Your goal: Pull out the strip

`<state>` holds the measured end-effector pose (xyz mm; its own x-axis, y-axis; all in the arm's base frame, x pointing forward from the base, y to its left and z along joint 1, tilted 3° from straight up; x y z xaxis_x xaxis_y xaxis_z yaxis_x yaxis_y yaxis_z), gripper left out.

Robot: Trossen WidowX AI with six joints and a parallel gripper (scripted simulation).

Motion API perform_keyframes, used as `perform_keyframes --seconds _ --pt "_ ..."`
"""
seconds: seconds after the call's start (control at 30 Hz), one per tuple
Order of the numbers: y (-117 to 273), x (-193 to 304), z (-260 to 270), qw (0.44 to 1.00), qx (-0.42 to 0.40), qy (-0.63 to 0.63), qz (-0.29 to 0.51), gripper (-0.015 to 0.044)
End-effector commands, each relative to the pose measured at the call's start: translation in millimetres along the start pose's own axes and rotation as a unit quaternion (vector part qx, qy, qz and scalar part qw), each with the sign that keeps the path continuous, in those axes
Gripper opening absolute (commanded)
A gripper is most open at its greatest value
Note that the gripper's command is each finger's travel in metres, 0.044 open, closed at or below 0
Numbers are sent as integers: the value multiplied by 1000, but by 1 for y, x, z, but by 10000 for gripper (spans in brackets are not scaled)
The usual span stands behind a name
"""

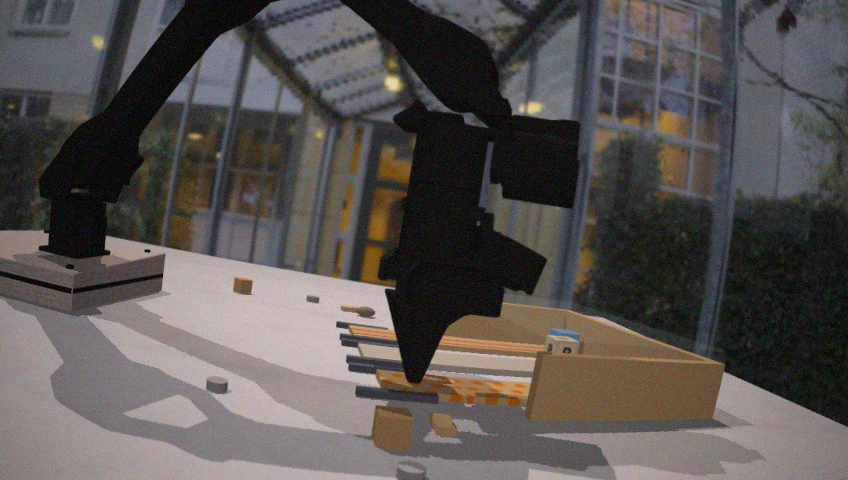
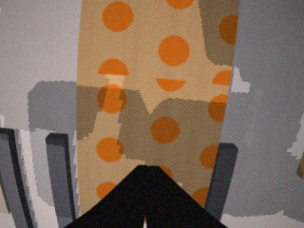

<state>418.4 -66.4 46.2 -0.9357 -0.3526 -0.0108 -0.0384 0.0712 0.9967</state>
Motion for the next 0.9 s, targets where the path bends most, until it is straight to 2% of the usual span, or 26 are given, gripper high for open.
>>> perform_keyframes --seconds 0.0,0.87 --pt "-1 -1 0 1000 -2 2 -2 0" --pt "-3 -1 0 1000 -2 2 -2 0"
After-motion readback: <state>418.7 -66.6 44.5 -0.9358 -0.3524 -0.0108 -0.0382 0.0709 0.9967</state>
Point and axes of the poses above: the point midway between the two fingers, 35 mm back from their tips, its own y axis back along the fingers, its own z axis across the jaws, x = y × z, the point moved 3 cm from there along y, back along the fingers, and after that the axes turned 5 degrees about y, right-handed, at the moved point
